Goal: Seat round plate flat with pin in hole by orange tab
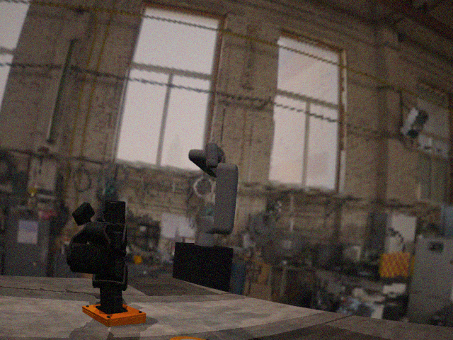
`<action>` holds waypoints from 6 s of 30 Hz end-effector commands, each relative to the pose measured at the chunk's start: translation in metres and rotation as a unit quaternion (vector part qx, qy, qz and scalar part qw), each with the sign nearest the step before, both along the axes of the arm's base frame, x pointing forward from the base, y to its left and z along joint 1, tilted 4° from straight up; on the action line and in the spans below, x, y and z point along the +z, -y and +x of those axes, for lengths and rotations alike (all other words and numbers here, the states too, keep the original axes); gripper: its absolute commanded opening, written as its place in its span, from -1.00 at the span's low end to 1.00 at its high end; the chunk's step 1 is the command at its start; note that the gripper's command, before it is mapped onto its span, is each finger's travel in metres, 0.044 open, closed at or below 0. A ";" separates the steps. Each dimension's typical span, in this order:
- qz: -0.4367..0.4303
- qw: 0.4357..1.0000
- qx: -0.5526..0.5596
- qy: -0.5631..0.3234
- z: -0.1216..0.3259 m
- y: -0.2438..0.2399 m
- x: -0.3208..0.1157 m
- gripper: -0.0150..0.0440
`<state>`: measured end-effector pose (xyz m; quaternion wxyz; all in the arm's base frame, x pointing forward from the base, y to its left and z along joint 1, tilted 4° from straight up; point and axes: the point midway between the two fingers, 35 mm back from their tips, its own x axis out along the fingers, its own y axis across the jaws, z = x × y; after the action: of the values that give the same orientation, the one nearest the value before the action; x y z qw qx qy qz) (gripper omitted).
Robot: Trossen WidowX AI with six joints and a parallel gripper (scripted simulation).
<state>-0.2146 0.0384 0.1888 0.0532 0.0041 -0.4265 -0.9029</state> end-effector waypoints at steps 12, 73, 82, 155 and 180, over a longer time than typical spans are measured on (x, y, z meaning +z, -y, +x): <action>-0.027 0.947 -0.296 0.120 0.035 -0.138 0.011 -0.20; -0.630 0.267 -0.619 0.385 0.580 0.006 -0.113 -0.49; -0.630 0.267 -0.619 0.385 0.579 0.009 -0.135 -0.49; -0.631 0.266 -0.617 0.386 0.531 0.073 -0.127 -0.49; -0.630 0.269 -0.617 0.387 0.525 0.070 -0.090 -0.49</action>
<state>0.3113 -0.0312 0.1005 -0.7073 0.0540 -0.7048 -0.0047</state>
